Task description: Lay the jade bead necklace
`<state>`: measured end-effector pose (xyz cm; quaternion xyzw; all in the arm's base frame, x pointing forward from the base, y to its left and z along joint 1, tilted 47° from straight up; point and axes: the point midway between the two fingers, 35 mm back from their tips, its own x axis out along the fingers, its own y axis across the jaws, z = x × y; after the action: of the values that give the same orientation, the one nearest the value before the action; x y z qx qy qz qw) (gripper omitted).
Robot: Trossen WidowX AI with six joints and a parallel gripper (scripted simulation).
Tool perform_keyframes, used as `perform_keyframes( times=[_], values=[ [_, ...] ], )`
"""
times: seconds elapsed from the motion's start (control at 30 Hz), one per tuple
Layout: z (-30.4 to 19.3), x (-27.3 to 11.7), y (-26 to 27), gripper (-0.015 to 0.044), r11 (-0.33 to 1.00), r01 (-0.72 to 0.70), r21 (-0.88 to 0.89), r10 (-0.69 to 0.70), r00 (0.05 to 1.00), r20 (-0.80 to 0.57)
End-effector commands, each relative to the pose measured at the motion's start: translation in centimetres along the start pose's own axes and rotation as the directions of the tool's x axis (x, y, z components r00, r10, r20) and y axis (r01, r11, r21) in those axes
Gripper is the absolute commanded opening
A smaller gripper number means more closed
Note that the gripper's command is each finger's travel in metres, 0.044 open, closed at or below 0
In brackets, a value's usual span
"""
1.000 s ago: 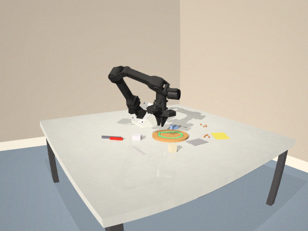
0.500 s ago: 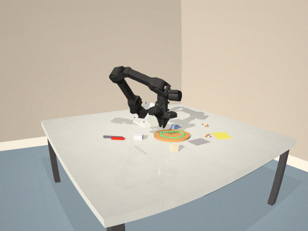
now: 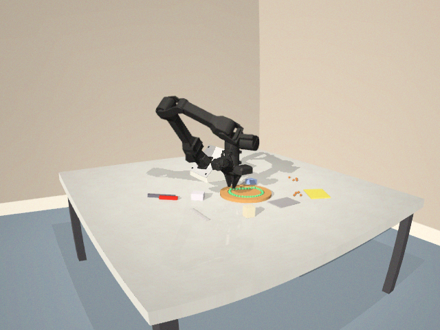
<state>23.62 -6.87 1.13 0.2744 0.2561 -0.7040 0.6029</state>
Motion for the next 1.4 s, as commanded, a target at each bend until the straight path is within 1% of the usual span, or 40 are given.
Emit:
perform_keyframes(
  times=[0.0,0.13,0.27,0.3,1.37],
  values=[
    [0.09,0.74,-0.13,0.0120,1.000,0.003,-0.007,-0.003,1.000,0.008],
    [0.10,0.85,-0.14,0.0120,1.000,0.004,-0.007,-0.003,1.000,0.009],
    [0.06,0.60,-0.10,0.0015,1.000,0.003,-0.001,-0.003,1.000,0.002],
    [0.06,0.60,-0.10,0.0000,1.000,0.003,-0.001,-0.003,1.000,0.002],
    [0.06,0.60,-0.10,0.0000,1.000,0.003,-0.001,-0.003,1.000,0.002]
  ],
)
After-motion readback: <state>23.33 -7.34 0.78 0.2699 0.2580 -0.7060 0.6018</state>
